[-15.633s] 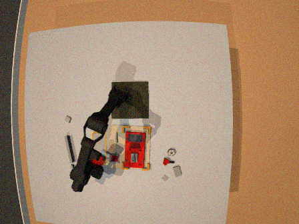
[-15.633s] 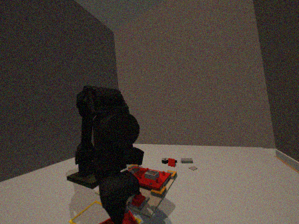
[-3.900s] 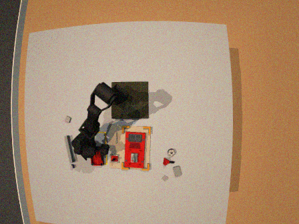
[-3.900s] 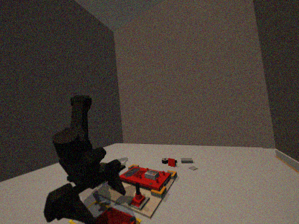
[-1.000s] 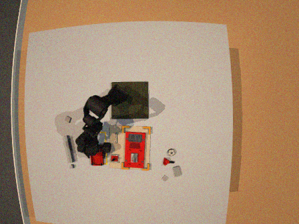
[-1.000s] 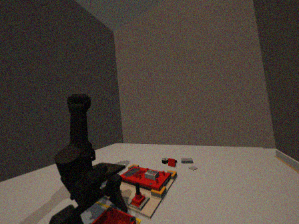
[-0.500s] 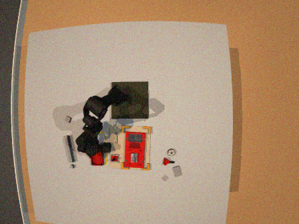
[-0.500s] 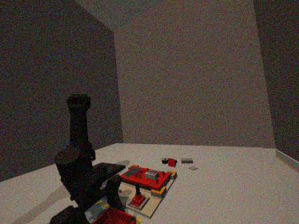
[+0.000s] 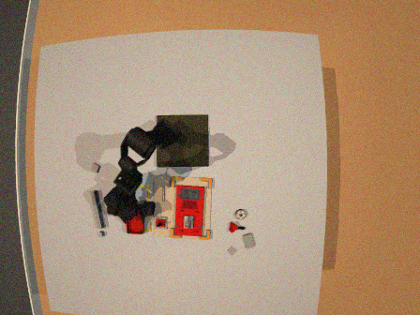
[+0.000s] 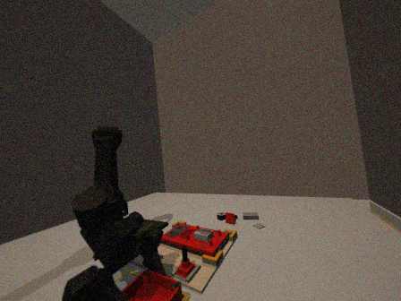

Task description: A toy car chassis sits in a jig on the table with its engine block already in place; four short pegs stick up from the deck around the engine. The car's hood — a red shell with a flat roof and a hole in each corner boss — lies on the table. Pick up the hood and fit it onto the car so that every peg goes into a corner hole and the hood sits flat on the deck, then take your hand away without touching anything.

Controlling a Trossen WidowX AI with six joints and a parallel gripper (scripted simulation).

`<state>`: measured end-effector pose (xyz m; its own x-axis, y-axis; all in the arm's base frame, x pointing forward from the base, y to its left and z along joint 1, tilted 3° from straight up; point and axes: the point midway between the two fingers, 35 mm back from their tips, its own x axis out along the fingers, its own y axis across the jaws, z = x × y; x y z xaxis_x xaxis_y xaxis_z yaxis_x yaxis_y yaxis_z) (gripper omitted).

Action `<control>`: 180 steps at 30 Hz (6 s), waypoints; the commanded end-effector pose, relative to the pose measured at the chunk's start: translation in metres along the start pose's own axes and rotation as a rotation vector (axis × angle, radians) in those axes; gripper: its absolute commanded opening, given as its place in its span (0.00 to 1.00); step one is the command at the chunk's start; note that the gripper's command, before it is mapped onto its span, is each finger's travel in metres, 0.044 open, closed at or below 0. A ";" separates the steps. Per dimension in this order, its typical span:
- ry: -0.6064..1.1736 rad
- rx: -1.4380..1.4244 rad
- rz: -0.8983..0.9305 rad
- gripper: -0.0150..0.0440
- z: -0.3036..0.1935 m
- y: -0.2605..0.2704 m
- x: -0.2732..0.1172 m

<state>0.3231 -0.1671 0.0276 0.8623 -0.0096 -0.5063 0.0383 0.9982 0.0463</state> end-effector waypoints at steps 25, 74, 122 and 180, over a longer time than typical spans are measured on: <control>-0.009 0.019 -0.001 0.25 0.046 0.001 -0.028; -0.008 1.099 0.004 0.25 0.044 0.001 -0.027; -0.005 2.371 0.009 0.25 0.022 0.000 -0.021; -0.003 3.014 -0.018 1.00 0.033 -0.010 -0.110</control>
<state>0.2448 -0.1775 0.1130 0.8589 -0.0111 -0.5120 0.0263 -0.9975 0.0657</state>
